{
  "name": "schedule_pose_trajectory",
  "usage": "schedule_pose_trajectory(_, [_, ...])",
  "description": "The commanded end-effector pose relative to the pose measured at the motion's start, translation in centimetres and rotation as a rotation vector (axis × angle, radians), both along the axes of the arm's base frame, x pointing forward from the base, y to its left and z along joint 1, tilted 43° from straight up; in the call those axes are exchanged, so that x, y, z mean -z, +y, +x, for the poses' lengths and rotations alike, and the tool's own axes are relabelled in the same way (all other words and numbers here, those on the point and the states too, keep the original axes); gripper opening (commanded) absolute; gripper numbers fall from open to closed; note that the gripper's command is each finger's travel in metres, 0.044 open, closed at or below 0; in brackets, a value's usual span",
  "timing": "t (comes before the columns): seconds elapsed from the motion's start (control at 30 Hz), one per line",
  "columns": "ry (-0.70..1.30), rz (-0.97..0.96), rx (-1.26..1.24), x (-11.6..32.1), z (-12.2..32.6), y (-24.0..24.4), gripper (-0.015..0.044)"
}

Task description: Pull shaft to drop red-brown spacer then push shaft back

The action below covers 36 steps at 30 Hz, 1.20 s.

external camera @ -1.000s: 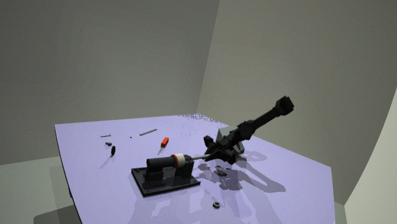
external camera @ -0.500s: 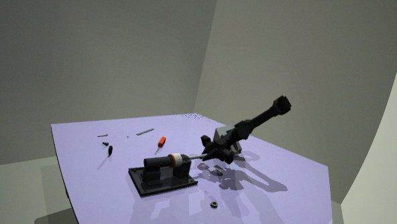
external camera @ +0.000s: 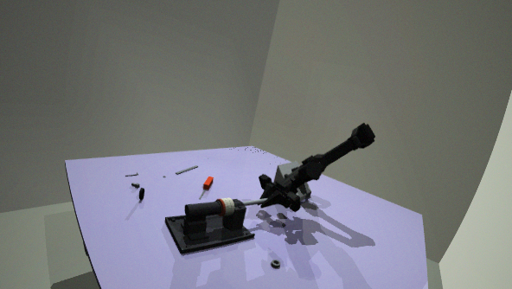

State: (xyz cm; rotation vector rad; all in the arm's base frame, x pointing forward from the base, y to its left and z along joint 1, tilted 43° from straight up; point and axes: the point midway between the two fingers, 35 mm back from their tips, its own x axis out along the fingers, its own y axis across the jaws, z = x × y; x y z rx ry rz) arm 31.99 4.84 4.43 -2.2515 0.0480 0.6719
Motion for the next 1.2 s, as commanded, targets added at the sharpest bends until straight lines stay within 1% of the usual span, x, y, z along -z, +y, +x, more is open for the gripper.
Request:
schedule_pose_trajectory(0.0, [-0.001,0.005,-0.002,-0.07,-0.08,0.07,0.0])
schedule_pose_trajectory(1.17, [-0.001,0.005,-0.002,-0.12,-0.42,0.14,0.0])
